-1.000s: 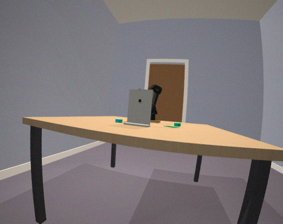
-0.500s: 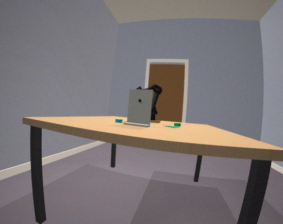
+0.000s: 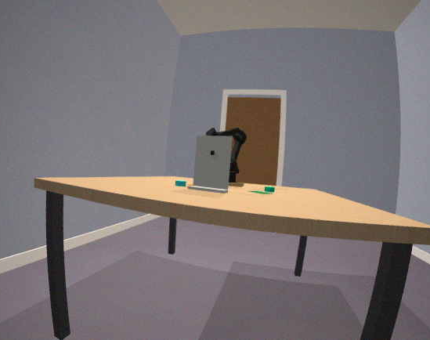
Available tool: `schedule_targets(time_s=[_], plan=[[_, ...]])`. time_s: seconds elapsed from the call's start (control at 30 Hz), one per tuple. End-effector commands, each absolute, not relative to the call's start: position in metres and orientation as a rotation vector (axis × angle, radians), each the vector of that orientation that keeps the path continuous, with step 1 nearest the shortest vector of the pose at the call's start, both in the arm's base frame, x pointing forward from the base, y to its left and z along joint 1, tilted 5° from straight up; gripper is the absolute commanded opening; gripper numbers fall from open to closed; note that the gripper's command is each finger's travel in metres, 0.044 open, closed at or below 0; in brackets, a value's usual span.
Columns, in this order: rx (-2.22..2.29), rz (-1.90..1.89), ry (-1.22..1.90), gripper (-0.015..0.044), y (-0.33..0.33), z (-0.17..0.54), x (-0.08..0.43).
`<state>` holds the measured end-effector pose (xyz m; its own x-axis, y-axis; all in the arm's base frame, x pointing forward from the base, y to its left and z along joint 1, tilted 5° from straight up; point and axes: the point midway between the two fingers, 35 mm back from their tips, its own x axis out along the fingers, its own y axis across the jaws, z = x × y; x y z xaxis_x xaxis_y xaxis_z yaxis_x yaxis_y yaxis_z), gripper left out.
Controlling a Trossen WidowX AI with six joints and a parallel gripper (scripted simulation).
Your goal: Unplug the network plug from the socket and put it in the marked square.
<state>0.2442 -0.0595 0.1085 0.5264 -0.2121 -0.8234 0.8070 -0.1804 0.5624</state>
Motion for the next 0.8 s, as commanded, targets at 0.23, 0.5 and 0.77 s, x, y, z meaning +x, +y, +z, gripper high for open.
schedule_targets(time_s=[0.23, 0.5, 0.77], plan=[[1.488, -0.982, 0.520, 0.0156, -0.059, 0.130, 0.243], [1.482, -0.992, 0.541, 0.0156, -0.057, 0.130, 0.241], [1.479, -0.989, 0.539, 0.0156, -0.056, 0.152, 0.244]])
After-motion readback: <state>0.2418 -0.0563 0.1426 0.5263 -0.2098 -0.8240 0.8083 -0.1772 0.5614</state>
